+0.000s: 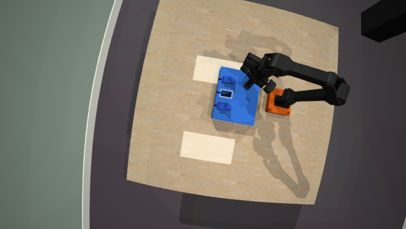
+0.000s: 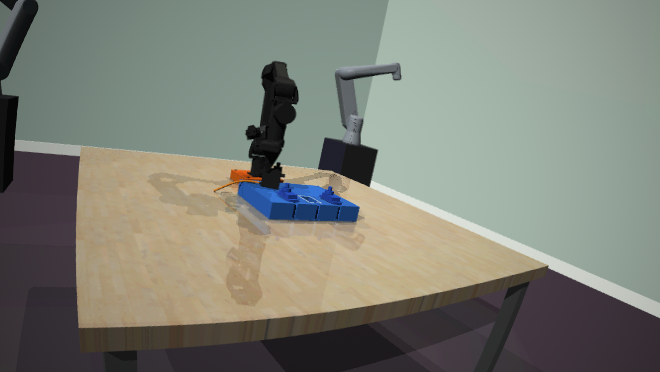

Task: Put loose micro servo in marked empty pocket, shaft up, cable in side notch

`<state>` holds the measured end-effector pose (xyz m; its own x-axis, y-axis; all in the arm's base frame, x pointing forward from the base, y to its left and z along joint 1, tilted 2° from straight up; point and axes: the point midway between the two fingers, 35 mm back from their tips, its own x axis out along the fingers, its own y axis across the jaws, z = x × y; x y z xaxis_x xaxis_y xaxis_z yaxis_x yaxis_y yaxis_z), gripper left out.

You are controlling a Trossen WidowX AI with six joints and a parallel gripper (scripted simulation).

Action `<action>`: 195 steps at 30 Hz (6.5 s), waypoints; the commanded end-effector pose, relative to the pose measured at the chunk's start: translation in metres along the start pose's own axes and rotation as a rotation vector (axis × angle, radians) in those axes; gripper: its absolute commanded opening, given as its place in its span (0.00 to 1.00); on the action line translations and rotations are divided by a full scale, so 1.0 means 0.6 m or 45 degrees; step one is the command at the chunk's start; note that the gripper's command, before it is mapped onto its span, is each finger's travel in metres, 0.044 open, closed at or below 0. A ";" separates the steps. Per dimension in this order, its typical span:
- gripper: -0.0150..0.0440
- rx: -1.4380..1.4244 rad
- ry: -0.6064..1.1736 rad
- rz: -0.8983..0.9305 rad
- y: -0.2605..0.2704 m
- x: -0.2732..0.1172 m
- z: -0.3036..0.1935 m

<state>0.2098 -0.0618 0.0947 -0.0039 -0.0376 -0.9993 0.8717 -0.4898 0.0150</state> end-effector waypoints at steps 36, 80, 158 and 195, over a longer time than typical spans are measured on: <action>0.25 -0.005 0.008 0.002 0.032 -0.050 -0.038; 0.25 -0.902 0.018 0.003 -0.037 -0.051 -0.154; 0.25 -2.683 0.006 0.029 0.120 -0.055 -0.246; 0.25 -2.683 0.006 0.029 0.122 -0.005 -0.249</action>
<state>0.3466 0.0323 0.0958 0.0084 -0.0265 -0.9996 -0.0202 0.9994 -0.0267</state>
